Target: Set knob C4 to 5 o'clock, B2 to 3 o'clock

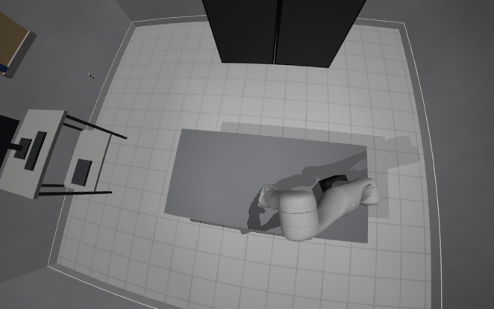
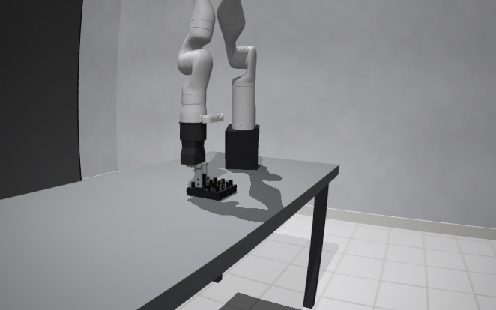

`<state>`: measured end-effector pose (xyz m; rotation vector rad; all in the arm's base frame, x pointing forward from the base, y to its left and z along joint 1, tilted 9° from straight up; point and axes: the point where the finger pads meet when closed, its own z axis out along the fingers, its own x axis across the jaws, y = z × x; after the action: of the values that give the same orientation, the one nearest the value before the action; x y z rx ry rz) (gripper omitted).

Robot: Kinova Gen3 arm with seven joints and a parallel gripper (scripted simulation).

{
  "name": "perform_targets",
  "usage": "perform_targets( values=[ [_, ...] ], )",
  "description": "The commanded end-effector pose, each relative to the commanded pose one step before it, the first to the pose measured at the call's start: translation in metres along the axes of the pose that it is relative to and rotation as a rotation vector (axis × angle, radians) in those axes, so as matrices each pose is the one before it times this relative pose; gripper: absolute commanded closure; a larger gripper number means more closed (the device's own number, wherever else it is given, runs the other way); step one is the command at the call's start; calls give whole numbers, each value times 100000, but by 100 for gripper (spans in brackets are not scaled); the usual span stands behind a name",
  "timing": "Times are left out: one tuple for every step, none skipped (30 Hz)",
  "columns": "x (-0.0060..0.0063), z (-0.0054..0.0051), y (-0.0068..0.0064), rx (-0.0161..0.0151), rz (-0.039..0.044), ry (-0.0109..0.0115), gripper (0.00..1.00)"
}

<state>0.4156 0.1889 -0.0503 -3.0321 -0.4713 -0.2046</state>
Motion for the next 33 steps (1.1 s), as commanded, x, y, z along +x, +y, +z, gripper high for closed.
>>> perform_targets(
  values=[
    [69,-63,-4,15,4,168,54],
    [0,-3,0,0,0,0,54],
    [0,-16,0,0,0,0,54],
    [0,-41,0,0,-1,0,54],
    [0,-72,0,0,-1,0,54],
    [0,-108,0,0,0,0,54],
    [0,-145,0,0,1,-1,54],
    [0,-182,0,0,0,0,54],
    [0,-216,0,0,-1,0,54],
    [0,0,0,0,0,0,54],
    [0,0,0,0,0,0,54],
    [0,-245,0,1,1,-1,54],
    [0,-269,0,0,0,0,54],
    [0,-286,0,1,0,0,54],
    [-1,-295,0,1,2,-1,54],
    [1,-296,0,0,-2,1,54],
    [0,-289,0,1,1,-1,54],
    [0,-274,0,0,0,0,54],
    [0,-251,0,0,0,0,54],
    [0,-222,0,0,0,0,54],
    [0,-188,0,0,1,0,54],
    [1,-151,0,0,-1,1,54],
    [0,-113,0,0,0,0,54],
    [0,-75,0,0,1,-1,54],
    [0,-43,0,0,1,0,54],
    [0,-17,0,0,0,0,54],
    [0,0,0,0,0,0,54],
    [0,0,0,0,0,0,54],
    [0,-3,0,0,0,0,54],
    [0,0,0,0,0,0,54],
    [0,0,0,0,0,0,54],
    [0,0,0,0,0,0,54],
    [0,0,0,0,0,0,54]
  ],
)
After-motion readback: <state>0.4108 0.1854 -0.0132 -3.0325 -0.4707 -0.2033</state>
